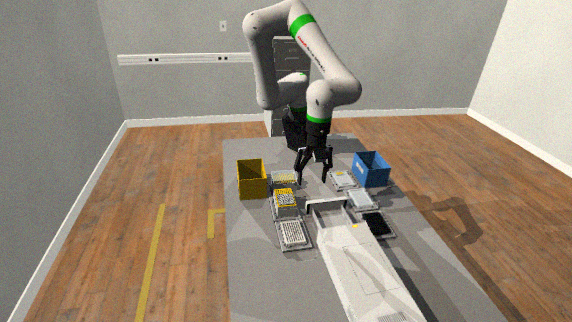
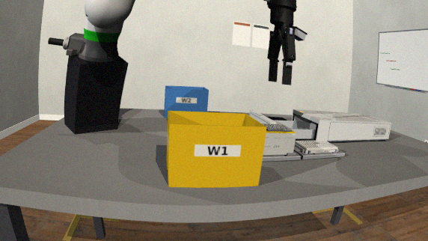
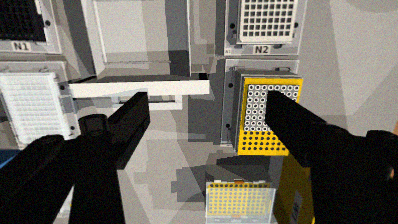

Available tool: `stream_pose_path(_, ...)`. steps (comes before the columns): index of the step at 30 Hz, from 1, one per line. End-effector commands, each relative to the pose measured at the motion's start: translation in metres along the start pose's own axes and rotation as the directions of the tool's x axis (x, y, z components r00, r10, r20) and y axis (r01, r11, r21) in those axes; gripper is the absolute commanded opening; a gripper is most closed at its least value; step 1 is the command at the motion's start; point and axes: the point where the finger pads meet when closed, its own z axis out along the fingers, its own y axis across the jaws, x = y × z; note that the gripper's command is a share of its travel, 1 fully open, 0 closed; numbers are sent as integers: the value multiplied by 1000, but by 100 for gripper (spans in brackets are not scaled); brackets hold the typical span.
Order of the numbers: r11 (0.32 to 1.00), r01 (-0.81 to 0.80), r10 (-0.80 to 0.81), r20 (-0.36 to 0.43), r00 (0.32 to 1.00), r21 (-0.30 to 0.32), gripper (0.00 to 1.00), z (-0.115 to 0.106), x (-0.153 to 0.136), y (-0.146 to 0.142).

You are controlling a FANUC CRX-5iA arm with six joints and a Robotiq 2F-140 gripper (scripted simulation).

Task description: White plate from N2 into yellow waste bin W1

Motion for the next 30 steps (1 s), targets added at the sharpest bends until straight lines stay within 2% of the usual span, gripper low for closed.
stream_pose_path(1, 1000, 0, 0, -1, 1000, 0, 70, 0, 3, 1)
stream_pose_path(30, 1000, 0, 0, -2, 1000, 0, 70, 33, 80, 69)
